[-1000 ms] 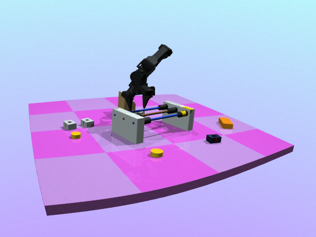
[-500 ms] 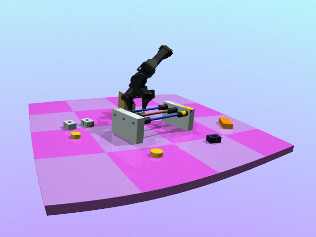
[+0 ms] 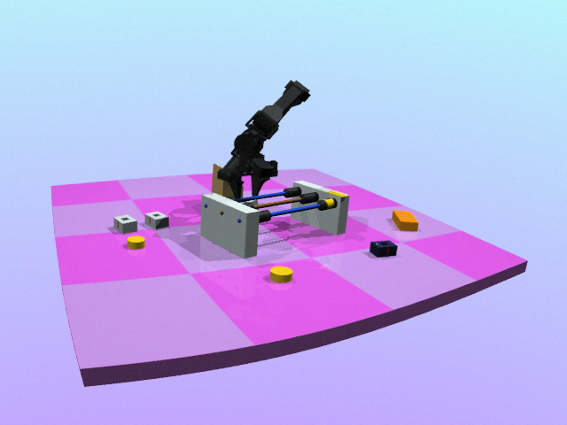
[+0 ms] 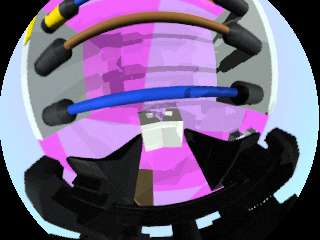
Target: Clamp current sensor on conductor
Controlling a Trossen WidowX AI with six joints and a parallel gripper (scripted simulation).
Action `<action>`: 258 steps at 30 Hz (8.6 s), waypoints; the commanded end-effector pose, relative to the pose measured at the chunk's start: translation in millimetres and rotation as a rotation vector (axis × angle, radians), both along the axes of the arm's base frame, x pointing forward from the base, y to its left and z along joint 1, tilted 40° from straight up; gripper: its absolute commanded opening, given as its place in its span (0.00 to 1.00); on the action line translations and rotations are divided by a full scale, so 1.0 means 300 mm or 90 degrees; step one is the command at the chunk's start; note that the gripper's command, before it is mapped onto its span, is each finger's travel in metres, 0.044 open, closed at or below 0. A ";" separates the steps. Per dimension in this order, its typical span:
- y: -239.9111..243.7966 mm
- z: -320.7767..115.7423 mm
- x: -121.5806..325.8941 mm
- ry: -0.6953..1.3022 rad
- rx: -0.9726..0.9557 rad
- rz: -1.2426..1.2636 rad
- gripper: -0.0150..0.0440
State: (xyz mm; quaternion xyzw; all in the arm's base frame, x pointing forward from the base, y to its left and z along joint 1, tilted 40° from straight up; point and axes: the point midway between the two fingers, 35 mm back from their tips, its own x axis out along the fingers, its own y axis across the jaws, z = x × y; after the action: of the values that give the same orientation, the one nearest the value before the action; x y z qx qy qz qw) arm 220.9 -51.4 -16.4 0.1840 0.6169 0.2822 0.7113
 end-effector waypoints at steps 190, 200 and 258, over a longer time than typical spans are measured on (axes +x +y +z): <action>-0.056 0.251 0.601 0.553 0.195 -0.810 0.25; -0.051 0.253 0.623 0.593 0.136 -0.790 0.25; 0.084 0.111 0.650 0.631 0.078 -0.763 1.00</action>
State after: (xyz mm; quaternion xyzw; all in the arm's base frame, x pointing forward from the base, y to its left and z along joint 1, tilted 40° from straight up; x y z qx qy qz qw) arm 417.3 -32.2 25.0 0.6309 0.6374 -0.2294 0.3782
